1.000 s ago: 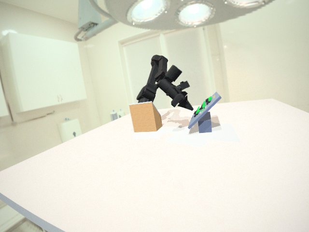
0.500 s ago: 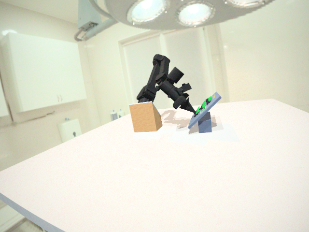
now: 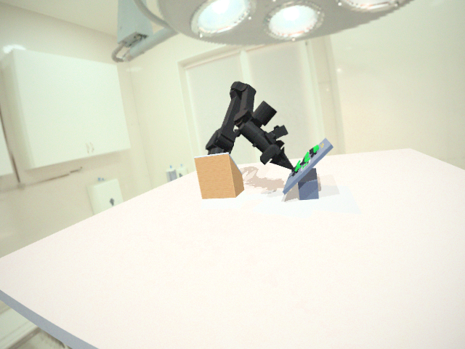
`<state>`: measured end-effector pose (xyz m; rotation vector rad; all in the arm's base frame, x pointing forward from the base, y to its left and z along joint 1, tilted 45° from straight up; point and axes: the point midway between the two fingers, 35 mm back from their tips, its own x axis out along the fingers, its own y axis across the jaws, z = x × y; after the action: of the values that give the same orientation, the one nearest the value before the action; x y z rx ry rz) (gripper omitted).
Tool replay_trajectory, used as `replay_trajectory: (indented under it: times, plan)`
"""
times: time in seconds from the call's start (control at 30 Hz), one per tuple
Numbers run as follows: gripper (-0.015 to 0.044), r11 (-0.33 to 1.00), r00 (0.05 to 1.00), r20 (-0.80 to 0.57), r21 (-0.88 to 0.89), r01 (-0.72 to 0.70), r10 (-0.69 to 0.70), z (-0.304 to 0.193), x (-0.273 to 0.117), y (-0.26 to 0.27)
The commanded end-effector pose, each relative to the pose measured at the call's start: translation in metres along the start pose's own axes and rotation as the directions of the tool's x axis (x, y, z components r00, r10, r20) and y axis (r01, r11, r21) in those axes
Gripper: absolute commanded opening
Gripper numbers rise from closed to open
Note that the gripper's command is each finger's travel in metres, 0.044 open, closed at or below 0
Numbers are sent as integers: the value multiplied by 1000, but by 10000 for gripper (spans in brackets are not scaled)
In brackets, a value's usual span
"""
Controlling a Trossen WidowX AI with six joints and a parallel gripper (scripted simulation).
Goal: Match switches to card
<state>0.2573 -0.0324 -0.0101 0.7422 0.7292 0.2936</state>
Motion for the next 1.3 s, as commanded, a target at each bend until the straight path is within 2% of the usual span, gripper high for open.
replay_trajectory:
  times: [0.0, 1.27]
  plan:
    - [0, 1000, 1000, 0, 5, 5, -5, -1, 0, -1]
    - [0, 1000, 1000, 0, 5, 4, -4, -1, 5, -1]
